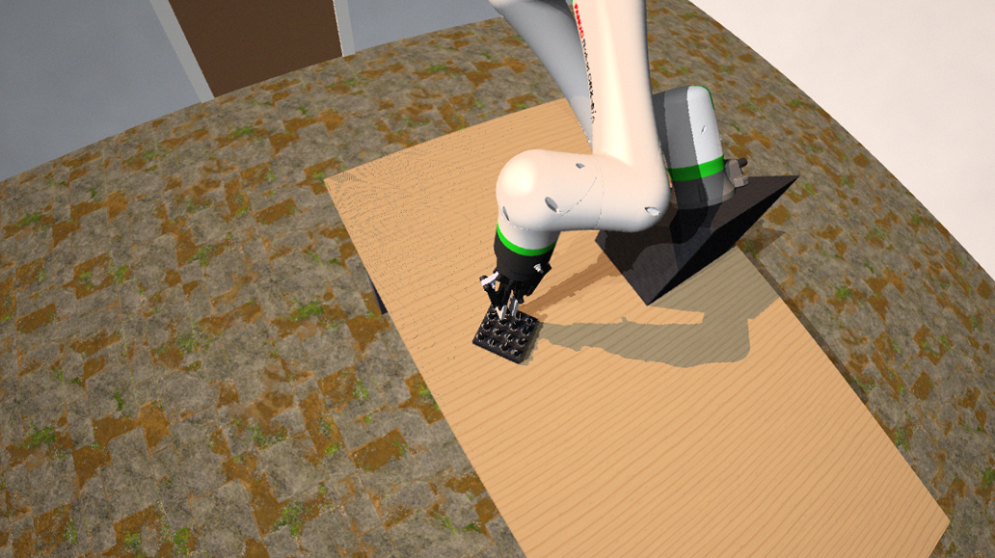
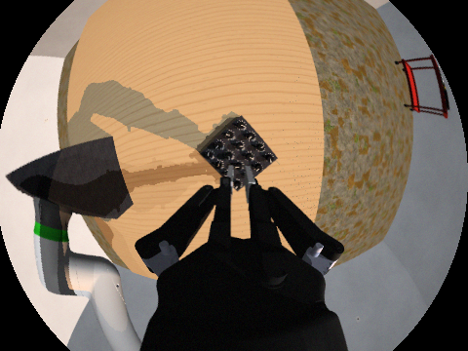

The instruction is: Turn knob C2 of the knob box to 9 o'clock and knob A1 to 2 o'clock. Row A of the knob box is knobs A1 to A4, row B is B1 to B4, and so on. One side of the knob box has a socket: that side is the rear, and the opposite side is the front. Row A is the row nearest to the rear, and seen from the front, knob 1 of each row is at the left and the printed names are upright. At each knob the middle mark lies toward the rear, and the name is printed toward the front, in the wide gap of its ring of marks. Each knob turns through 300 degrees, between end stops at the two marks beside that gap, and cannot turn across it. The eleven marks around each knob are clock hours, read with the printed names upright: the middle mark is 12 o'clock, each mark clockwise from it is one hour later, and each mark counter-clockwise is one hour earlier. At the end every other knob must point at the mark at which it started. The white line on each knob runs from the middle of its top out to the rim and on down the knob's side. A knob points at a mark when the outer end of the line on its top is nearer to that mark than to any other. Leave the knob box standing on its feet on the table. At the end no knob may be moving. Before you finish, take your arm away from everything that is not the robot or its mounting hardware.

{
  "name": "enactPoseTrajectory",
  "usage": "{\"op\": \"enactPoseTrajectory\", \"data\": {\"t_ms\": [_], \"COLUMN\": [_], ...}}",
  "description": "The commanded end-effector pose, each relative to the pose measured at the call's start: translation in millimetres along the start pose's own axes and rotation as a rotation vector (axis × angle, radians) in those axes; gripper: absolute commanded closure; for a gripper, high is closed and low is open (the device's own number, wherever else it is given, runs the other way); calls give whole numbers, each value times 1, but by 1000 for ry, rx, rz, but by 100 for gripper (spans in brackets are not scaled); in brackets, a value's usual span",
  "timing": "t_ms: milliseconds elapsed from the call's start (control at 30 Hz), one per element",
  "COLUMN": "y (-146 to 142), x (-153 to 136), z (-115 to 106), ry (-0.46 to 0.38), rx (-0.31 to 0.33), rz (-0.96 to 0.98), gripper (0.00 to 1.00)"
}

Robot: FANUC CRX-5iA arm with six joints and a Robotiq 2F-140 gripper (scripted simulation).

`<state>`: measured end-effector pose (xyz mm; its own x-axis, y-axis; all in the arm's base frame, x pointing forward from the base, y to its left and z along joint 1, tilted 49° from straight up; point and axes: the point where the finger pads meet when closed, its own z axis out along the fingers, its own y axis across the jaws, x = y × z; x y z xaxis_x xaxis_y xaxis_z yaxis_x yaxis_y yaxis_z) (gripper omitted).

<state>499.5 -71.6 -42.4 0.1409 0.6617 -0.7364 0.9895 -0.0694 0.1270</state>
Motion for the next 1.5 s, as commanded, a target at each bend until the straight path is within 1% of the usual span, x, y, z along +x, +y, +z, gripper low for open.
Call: {"op": "enactPoseTrajectory", "data": {"t_ms": [0, 467, 533, 567, 1033, 1100, 1133, 1467], "y": [0, 0, 0, 0, 0, 0, 0, 0], "x": [0, 0, 0, 0, 0, 0, 0, 0], "z": [-1, -4, -4, -5, -8, -8, -9, -11], "ry": [-4, -2, -2, -2, 1, 1, 1, 3], "rx": [-9, -10, -10, -10, -10, -10, -10, -10], "rz": [156, 595, 595, 689, 1128, 1128, 1222, 1532], "gripper": [88, 88, 88, 88, 88, 88, 88, 88]}}
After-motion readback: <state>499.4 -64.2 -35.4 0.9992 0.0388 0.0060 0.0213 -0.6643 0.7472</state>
